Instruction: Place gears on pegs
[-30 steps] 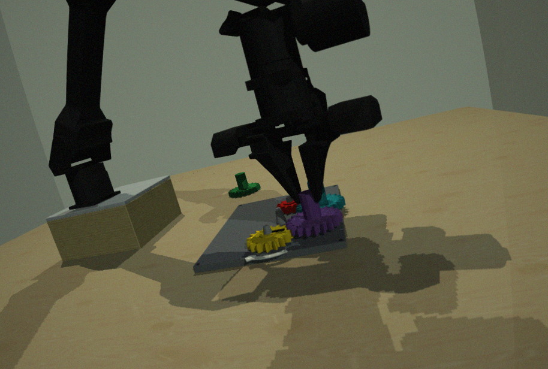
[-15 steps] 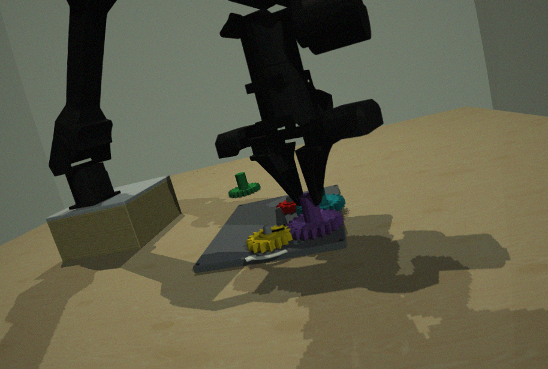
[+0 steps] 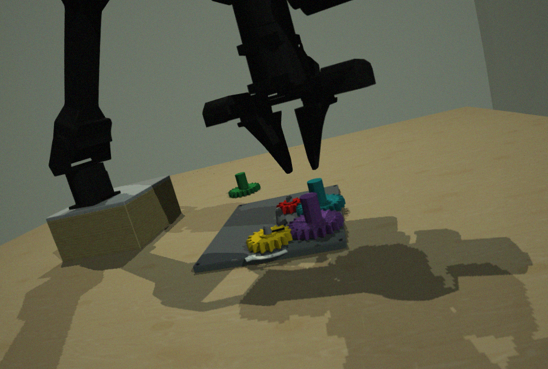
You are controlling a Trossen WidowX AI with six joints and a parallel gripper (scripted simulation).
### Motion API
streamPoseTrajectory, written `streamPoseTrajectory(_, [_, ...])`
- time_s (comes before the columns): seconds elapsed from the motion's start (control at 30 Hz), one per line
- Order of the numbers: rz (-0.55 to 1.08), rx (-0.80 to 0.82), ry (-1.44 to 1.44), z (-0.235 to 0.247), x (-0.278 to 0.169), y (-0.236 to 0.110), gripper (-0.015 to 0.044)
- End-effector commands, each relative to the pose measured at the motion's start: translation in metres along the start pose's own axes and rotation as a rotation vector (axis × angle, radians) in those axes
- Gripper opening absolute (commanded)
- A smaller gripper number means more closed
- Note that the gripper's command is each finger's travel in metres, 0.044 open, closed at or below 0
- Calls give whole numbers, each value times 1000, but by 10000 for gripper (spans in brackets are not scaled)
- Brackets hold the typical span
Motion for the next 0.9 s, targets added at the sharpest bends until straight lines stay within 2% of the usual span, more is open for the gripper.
streamPoseTrajectory(0.0, [0,0,1,0,0,-3,166])
streamPoseTrajectory(0.13, [0,0,0,3,0,-48,271])
streamPoseTrajectory(0.33, [0,0,0,4,0,-51,429])
streamPoseTrajectory(0.37, [0,0,0,4,0,-51,440])
streamPoseTrajectory(0.87, [0,0,0,4,0,-51,440])
Point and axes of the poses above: the point midway between the two fingers, 35 mm back from their tips, its own y axis out along the fingers, its own z axis across the jaws, x = y × z, the point moved 3 cm from there along -y, back along the fingers, and after that the axes turned 9 degrees about -y, right-handed, at the moved point
